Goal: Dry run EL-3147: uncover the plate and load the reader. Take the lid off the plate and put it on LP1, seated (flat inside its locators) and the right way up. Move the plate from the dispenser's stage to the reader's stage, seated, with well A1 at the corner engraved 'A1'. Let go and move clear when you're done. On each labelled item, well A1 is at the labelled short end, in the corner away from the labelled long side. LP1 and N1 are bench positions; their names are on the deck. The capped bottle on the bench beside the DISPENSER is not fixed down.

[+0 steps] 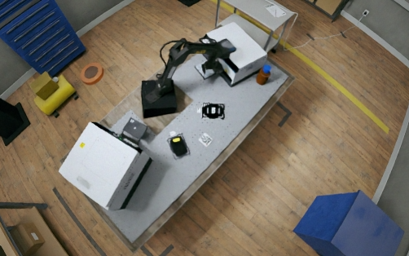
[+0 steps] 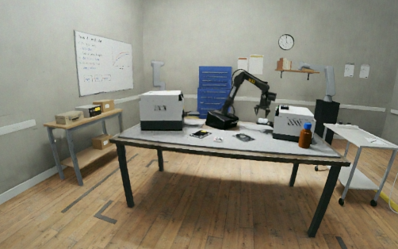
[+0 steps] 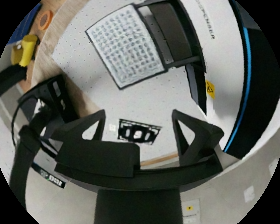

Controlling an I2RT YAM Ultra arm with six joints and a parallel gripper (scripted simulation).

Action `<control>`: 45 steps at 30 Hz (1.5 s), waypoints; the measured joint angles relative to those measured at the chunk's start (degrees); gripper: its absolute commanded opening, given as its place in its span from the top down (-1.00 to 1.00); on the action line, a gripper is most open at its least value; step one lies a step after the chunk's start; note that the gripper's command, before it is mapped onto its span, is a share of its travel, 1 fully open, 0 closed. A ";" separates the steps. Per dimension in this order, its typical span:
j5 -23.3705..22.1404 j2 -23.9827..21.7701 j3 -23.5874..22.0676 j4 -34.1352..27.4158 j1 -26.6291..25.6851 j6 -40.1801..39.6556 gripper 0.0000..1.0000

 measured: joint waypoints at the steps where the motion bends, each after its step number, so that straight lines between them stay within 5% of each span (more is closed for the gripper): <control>1: 0.15 0.00 0.24 -0.13 0.55 0.00 -1.00; 26: 2.93 -2.60 1.75 -2.19 16.26 -9.22 -1.00; 45: 3.10 -2.60 0.44 -1.03 16.39 -9.29 -1.00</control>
